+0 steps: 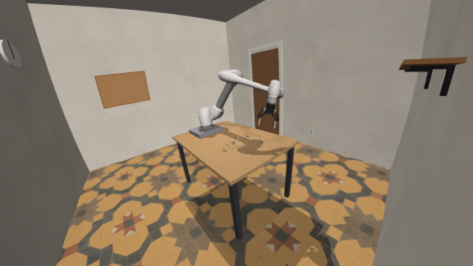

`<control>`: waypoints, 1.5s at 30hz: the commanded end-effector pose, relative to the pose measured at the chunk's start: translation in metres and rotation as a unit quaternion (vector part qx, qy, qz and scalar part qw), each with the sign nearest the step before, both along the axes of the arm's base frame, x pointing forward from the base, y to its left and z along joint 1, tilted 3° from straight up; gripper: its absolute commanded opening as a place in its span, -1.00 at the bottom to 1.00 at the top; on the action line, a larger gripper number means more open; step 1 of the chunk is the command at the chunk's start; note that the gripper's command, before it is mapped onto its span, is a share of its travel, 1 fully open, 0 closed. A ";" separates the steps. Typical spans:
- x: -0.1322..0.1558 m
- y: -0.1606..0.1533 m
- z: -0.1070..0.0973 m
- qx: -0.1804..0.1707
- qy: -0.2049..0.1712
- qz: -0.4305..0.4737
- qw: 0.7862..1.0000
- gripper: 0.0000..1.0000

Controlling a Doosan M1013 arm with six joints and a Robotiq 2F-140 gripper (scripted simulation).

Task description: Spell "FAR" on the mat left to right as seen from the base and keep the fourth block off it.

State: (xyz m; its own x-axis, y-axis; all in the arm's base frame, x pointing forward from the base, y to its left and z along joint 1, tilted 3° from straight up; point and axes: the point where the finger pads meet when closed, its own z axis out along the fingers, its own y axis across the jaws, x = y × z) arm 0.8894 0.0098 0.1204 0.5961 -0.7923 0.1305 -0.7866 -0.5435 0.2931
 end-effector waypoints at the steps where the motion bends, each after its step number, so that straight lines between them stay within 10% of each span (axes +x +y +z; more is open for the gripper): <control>1: 0.000 0.000 0.000 0.000 0.000 0.000 1.000 1.00; 21: -0.011 0.008 -0.006 -0.007 -0.008 -0.002 1.000 1.00; 45: -0.309 0.111 -0.117 -0.019 -0.160 0.015 0.987 1.00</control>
